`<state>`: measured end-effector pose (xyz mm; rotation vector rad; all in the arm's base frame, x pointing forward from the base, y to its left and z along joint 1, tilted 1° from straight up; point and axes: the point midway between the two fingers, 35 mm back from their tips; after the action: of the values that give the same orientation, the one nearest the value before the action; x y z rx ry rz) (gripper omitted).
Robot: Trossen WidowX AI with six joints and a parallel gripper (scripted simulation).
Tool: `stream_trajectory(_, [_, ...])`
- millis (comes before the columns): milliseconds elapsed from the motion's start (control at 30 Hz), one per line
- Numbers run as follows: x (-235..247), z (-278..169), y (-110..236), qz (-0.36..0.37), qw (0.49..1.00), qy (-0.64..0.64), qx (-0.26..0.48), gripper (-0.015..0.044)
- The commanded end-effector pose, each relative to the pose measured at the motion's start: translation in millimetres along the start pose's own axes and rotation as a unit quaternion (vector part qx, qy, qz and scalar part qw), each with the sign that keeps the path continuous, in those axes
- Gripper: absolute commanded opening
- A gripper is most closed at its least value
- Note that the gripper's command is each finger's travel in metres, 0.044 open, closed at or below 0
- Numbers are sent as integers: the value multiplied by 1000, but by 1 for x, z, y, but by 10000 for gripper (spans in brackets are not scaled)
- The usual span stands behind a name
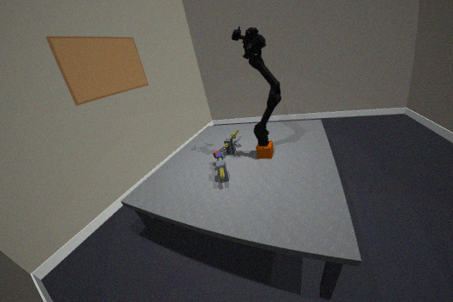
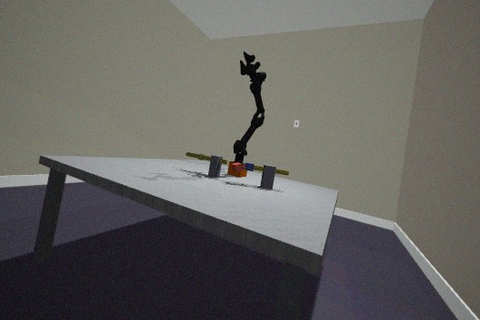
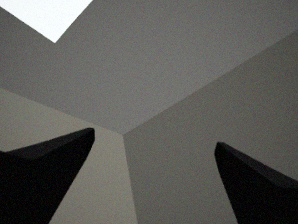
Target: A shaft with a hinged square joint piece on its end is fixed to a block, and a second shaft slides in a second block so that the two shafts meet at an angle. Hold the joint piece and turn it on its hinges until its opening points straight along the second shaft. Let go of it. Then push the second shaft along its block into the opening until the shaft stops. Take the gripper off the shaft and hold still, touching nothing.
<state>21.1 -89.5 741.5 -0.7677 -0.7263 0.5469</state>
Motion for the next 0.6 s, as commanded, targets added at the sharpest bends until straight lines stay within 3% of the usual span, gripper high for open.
stream_trajectory(0, [17,-31,-4,26,999,-6,35,440])
stream_trajectory(300, [61,-114,-4,87,988,34,125,440])
stream_trajectory(567, [106,-191,16,167,960,58,216,440])
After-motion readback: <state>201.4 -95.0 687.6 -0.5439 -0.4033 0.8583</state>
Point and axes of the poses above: the point midway between the two fingers, 35 mm back from their tips, its own y axis back along the fingers, its own x axis across the jaws, z = x × y, and after that the axes turned 5 degrees about -y, right-handed
